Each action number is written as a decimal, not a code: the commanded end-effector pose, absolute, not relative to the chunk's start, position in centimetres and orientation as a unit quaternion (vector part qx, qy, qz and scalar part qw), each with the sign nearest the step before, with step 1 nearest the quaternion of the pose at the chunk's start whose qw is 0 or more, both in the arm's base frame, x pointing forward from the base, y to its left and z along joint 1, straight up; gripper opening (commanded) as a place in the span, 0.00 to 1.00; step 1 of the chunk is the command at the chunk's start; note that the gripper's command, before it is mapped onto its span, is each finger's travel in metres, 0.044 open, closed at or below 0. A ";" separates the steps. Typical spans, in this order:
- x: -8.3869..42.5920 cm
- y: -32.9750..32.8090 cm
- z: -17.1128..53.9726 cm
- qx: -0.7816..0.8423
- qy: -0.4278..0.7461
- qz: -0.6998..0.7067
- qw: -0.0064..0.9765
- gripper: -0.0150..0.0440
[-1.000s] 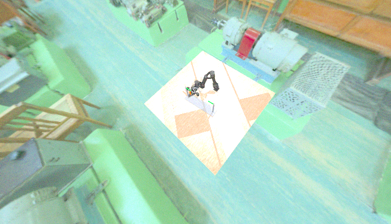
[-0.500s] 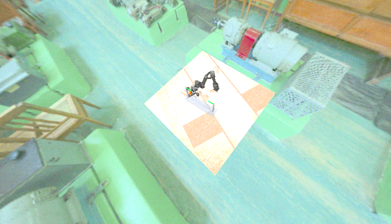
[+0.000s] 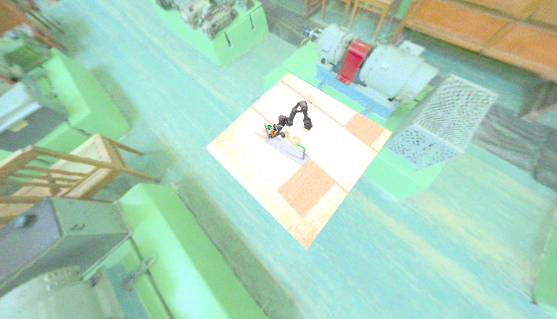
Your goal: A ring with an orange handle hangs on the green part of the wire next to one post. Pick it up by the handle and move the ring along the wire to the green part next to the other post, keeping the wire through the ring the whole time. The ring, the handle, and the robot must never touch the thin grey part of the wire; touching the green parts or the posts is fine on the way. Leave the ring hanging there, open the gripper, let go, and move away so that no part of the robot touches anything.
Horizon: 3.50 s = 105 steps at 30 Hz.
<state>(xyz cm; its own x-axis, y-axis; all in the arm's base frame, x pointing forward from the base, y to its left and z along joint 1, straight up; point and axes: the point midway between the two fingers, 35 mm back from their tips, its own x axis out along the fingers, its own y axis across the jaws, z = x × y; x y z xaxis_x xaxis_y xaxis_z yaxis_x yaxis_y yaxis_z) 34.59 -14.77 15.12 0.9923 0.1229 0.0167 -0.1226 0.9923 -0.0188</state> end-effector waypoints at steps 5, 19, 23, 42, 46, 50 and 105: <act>34.4 -13.9 15.0 -0.004 -0.008 0.060 0.998 0.00; 34.2 -12.0 15.0 0.021 -0.006 0.061 0.998 0.00; 34.1 -11.2 15.0 0.038 -0.005 0.061 0.997 0.00; 33.5 -5.8 16.2 0.194 0.003 0.062 0.979 0.00; 33.4 -4.7 16.7 0.230 0.005 0.062 0.971 0.00; 33.0 -3.9 17.2 0.258 0.017 0.065 0.964 0.00; 26.4 1.7 33.5 0.719 0.211 0.233 0.620 0.00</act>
